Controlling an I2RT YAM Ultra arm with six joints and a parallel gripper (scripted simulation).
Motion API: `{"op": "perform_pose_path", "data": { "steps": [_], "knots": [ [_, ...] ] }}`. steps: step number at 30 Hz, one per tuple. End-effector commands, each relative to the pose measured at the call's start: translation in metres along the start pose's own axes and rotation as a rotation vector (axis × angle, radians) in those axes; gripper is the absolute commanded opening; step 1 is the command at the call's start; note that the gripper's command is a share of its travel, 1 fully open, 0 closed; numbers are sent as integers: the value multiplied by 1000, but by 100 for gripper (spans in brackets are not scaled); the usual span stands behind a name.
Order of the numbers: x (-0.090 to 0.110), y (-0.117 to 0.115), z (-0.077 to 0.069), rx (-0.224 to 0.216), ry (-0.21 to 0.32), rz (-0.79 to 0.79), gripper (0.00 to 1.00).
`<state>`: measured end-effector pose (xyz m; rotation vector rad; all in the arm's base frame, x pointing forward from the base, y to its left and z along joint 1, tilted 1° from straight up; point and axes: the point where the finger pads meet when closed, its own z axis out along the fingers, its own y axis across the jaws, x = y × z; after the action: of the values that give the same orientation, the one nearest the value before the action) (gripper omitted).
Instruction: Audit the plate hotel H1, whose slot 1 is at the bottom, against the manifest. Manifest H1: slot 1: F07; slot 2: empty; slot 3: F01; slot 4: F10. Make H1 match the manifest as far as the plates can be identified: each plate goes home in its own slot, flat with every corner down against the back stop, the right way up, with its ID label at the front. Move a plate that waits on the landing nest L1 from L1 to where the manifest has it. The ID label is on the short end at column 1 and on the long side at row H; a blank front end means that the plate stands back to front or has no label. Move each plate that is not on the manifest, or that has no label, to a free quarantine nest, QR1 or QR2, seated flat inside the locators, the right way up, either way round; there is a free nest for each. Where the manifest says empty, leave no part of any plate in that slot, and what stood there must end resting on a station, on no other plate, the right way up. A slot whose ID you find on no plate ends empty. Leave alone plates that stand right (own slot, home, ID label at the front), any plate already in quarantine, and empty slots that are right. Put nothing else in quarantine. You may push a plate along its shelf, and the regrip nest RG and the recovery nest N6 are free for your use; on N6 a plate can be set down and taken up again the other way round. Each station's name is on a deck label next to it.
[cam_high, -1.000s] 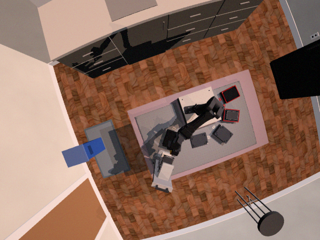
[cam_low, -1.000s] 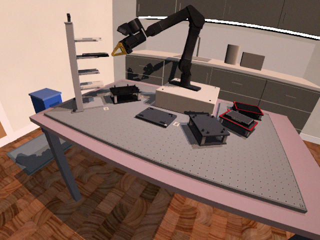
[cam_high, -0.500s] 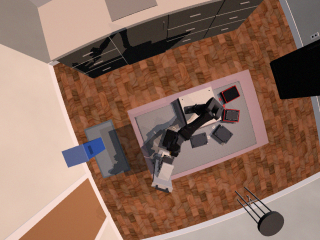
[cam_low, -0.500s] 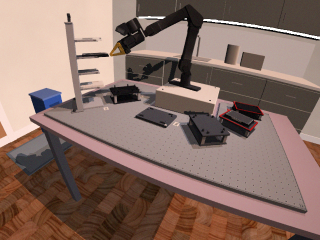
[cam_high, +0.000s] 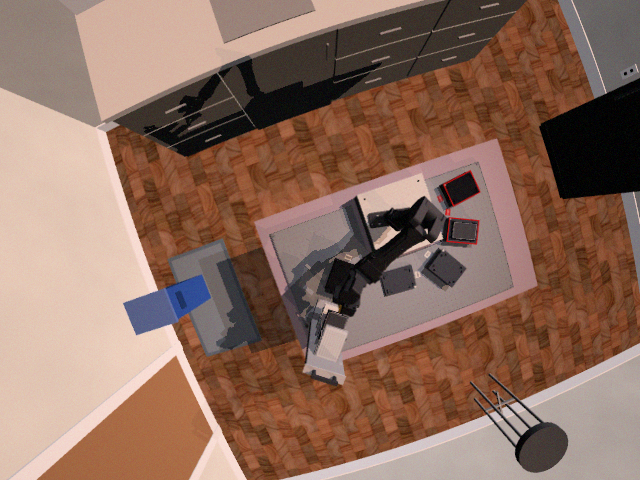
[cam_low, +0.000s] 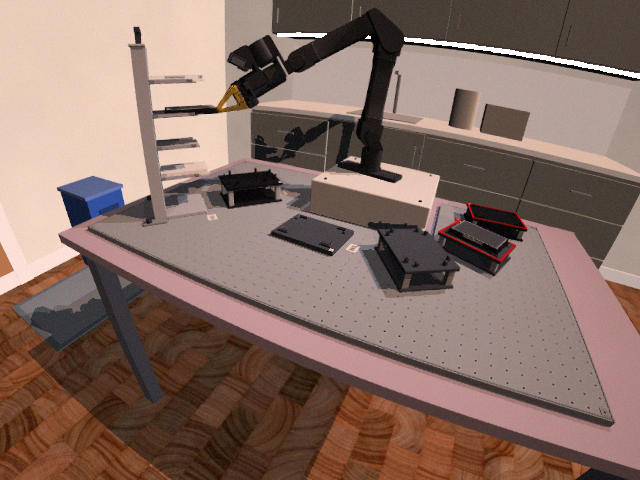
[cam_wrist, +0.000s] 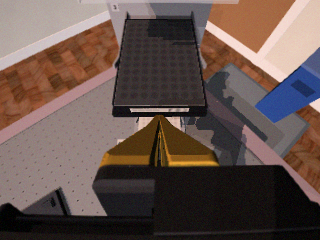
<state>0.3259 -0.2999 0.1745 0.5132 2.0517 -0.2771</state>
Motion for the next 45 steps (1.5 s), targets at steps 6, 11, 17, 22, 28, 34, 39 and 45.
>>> {"op": "perform_pose_path", "data": {
  "steps": [6,11,17,22,28,34,39,45],
  "knots": [
    [-10,-1,2,4,-18,-2,0],
    [-11,-1,4,4,-18,-2,0],
    [-13,-1,7,4,-18,-2,0],
    [-15,-1,10,4,-18,-2,0],
    [-16,-1,12,4,-19,-2,0],
    [-18,-1,16,4,-19,-2,0],
    [-20,-1,18,4,-19,-2,0],
    [-21,-1,21,4,-19,-2,0]
  ]
}}
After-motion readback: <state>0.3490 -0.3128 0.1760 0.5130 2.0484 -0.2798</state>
